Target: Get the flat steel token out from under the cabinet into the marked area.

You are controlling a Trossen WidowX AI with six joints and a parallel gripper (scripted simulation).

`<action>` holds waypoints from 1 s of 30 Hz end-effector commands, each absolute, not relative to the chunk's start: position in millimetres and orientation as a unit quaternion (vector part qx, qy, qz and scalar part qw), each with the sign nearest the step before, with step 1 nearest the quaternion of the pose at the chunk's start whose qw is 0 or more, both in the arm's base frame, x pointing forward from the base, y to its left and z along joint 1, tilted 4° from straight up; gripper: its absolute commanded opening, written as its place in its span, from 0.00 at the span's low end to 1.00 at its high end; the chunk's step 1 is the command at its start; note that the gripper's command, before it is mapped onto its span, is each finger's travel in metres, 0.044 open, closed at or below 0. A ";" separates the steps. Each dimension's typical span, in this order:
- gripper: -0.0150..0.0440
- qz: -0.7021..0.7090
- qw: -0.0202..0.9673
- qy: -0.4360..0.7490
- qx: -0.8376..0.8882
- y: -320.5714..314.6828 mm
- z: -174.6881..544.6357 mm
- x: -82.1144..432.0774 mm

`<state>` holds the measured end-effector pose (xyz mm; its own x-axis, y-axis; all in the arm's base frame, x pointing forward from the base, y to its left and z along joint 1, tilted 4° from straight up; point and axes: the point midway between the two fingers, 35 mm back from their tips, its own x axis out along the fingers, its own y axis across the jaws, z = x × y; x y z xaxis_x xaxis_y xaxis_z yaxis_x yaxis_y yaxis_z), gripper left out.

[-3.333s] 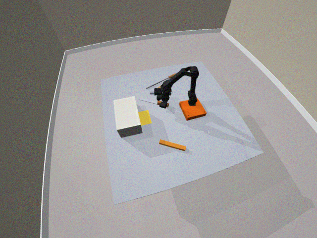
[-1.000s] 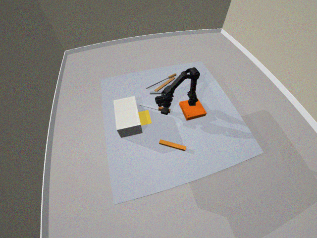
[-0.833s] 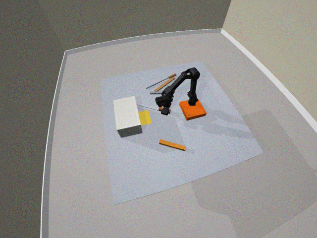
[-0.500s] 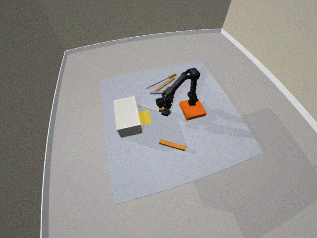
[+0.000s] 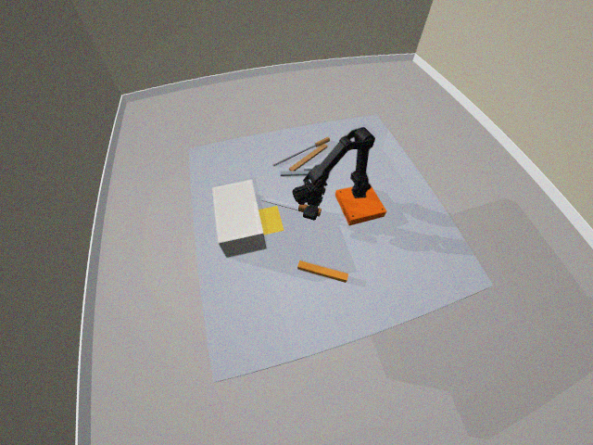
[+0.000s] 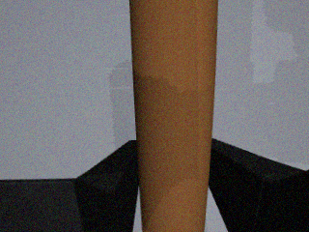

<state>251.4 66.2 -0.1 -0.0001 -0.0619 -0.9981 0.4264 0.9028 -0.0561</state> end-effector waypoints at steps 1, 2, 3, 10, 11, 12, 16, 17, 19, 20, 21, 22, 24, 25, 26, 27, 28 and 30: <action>0.25 -0.174 0.695 0.684 0.134 72.0 0.3 251.2; 0.25 -0.174 0.695 0.684 0.134 73.1 0.3 250.9; 0.25 -0.174 0.695 0.685 0.134 74.0 0.2 250.7; 0.25 -0.174 0.695 0.685 0.134 81.0 -0.2 248.8; 0.25 -0.174 0.695 0.685 0.134 82.0 -0.2 248.6; 0.25 -0.174 0.695 0.685 0.134 83.0 -0.3 248.3; 0.25 -0.173 0.695 0.685 0.134 87.1 -0.5 247.2; 0.25 -0.173 0.695 0.685 0.134 88.1 -0.6 246.8; 0.25 -0.173 0.695 0.685 0.134 90.0 -0.7 246.3; 0.25 -0.173 0.695 0.685 0.134 91.1 -0.8 246.0; 0.25 -0.173 0.695 0.685 0.134 92.1 -0.8 245.8; 0.25 -0.173 0.695 0.685 0.134 93.1 -0.9 245.5; 0.25 -0.173 0.695 0.685 0.134 95.1 -1.0 244.9; 0.25 -0.173 0.695 0.685 0.134 96.1 -1.0 244.6; 0.25 -0.173 0.695 0.685 0.134 97.1 -1.1 244.3; 0.25 -0.173 0.695 0.685 0.134 98.1 -1.2 244.0; 0.25 -0.173 0.695 0.685 0.134 99.2 -1.2 243.7; 0.25 -0.173 0.695 0.685 0.135 101.2 -1.3 243.1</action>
